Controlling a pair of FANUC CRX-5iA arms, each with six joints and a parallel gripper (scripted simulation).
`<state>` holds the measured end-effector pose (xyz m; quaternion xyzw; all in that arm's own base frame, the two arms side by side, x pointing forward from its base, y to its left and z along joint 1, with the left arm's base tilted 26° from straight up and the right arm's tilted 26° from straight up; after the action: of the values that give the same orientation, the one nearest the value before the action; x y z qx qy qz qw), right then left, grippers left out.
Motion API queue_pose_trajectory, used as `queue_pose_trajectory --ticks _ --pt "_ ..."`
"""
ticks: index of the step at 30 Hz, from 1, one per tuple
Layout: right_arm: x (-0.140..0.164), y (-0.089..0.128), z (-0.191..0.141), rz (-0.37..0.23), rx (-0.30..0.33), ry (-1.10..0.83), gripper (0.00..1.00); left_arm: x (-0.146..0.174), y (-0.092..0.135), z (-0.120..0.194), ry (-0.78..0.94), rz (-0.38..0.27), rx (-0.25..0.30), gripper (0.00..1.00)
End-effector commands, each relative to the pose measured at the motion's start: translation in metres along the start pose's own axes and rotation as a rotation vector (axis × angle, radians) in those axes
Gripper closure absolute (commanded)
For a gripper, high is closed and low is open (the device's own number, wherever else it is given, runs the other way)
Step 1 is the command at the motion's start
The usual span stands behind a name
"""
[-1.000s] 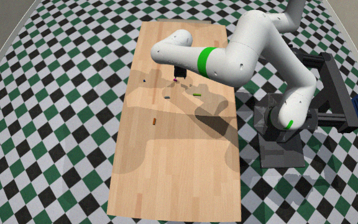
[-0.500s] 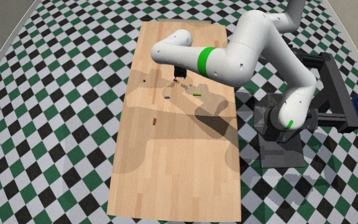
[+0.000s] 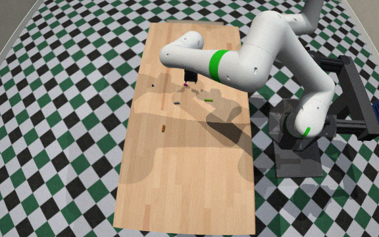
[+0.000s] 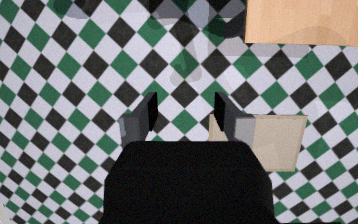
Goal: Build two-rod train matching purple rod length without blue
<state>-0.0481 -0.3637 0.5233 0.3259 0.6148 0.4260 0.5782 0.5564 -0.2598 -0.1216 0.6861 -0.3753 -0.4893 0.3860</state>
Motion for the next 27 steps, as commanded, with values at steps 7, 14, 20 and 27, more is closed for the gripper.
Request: queue_pose_trajectory --ticks 7,14,20,27 --pt "0.000 0.001 0.000 -0.002 0.001 0.000 0.00 -0.002 0.001 0.001 -0.193 0.002 0.001 0.00" --pt "0.000 0.001 0.000 -0.002 0.001 0.000 0.00 -0.006 0.002 0.002 -0.428 0.002 0.001 0.00" --pt "0.000 0.001 0.000 -0.002 0.001 0.000 0.00 -0.009 0.002 0.002 -0.596 0.002 0.001 0.00" --pt "0.000 0.001 0.000 -0.002 0.001 0.000 0.00 -0.014 0.002 0.001 -0.809 0.002 0.001 0.00"
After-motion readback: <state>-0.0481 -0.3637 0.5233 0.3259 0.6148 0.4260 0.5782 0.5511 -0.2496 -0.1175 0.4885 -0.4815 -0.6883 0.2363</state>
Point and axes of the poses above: on each arm, the point where the finger pads meet when closed, its own y axis back along the fingers, its own z axis across the jaws, x = y × z, the point moved 5 cm from there along y, back along the fingers, and after that the axes turned 11 degrees about y, right-handed, at the moved point
